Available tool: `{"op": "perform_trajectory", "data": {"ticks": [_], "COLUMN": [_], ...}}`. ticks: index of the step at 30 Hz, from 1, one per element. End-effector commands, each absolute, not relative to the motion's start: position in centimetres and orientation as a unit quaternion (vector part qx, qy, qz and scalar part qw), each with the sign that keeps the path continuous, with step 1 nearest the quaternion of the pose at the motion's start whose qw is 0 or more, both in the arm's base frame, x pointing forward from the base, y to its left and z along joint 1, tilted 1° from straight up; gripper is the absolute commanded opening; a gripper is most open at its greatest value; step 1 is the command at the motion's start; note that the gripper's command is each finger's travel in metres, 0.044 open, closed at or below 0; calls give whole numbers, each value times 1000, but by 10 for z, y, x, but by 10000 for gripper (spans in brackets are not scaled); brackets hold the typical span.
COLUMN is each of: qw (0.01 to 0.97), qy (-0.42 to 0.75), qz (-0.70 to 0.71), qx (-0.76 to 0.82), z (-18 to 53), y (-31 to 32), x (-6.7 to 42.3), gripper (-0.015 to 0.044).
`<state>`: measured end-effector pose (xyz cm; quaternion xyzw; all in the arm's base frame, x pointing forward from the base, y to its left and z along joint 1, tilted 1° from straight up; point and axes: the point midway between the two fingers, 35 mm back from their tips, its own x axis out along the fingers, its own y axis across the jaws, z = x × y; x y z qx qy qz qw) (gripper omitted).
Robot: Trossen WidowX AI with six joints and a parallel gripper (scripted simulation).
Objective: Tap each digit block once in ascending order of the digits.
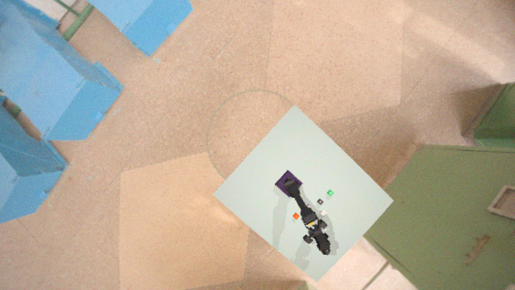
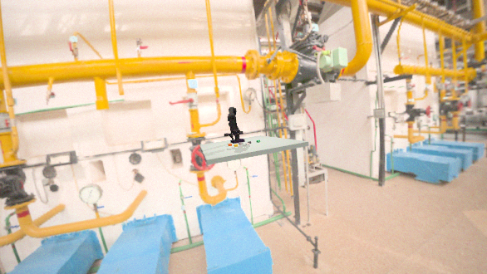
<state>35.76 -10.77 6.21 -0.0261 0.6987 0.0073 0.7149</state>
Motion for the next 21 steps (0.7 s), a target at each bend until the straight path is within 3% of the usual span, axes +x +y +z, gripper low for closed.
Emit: {"op": "perform_trajectory", "data": {"ticks": [1, 21], "qw": [715, 715], "qy": [698, 698], "qz": [8, 8], "qx": [-27, -27], "z": [60, 40], "y": [-108, -108], "x": [357, 357], "gripper": [20, 20]}}
